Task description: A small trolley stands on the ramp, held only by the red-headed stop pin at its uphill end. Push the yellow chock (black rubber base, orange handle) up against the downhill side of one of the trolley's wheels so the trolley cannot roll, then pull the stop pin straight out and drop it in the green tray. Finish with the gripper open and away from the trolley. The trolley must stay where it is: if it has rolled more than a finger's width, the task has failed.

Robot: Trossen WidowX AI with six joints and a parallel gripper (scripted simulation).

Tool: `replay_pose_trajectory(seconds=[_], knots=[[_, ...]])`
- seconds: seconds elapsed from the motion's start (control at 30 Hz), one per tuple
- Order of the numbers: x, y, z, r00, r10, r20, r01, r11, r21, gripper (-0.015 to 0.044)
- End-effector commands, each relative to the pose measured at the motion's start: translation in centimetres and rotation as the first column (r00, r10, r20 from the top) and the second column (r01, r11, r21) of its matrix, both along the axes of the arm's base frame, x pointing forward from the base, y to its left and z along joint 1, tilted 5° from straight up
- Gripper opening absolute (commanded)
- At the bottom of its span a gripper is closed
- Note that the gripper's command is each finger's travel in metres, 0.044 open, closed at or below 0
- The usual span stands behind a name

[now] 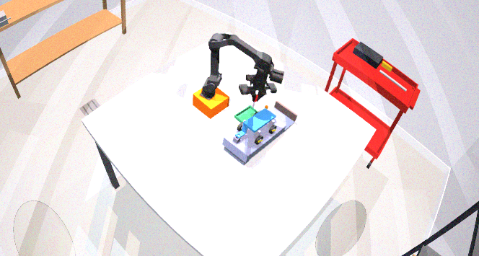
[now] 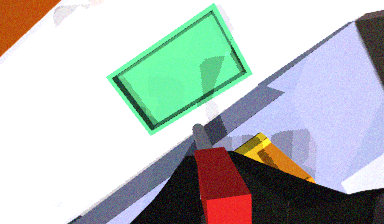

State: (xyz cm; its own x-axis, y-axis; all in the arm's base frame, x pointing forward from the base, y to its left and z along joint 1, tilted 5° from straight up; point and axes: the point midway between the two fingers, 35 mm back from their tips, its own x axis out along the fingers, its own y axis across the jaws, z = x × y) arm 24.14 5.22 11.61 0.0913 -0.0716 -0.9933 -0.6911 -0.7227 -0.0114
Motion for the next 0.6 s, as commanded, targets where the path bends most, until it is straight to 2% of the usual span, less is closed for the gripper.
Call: replay_pose_trajectory(seconds=[0.0, 0.3, 0.57], knots=[[-0.16, -0.15, 0.00, 0.992, 0.128, -0.001, -0.128, 0.992, 0.015, 0.0000], [-0.14, -0.32, 0.07, 0.922, 0.387, 0.011, -0.387, 0.922, 0.034, 0.0000], [-0.18, -0.32, 0.04, 0.914, 0.406, 0.012, -0.407, 0.913, 0.035, 0.0000]])
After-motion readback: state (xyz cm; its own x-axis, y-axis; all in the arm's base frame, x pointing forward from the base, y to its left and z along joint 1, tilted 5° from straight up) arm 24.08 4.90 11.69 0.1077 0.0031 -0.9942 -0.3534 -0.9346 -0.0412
